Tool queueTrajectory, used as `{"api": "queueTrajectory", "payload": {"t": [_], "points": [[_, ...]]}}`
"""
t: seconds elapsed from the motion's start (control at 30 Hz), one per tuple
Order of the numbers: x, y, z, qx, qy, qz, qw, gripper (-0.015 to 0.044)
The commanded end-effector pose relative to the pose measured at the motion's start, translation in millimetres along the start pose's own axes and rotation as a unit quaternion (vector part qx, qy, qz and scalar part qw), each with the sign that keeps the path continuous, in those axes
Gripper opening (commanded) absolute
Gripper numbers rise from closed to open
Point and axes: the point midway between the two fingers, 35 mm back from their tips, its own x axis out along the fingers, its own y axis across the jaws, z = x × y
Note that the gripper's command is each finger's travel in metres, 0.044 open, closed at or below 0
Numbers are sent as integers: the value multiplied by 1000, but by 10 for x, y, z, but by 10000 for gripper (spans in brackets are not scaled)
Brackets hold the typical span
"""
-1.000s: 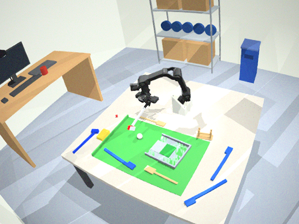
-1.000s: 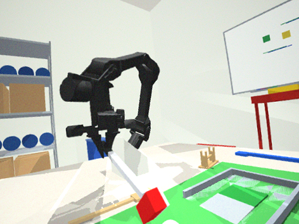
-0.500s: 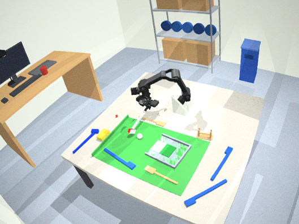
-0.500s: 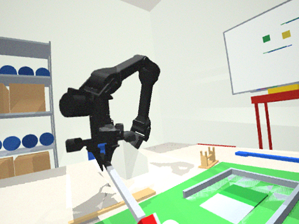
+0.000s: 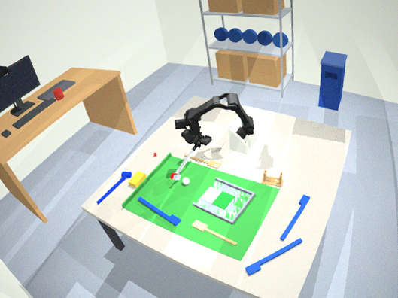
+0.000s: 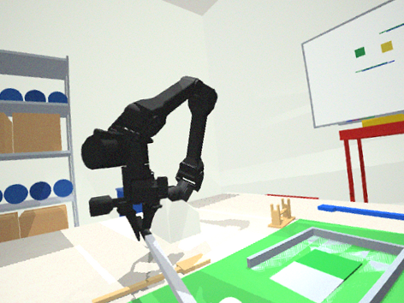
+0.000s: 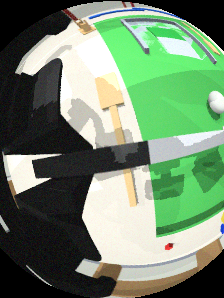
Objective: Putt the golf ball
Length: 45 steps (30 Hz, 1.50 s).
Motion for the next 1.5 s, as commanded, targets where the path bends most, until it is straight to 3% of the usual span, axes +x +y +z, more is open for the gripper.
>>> {"api": "queueTrajectory", "payload": {"t": [0.0, 1.13, 1.47], "points": [[58, -2, 16, 1, -6, 1, 1000, 0], [137, -272, 2, 3, -5, 1, 1000, 0], [103, 795, 75, 3, -6, 2, 1000, 0]]}}
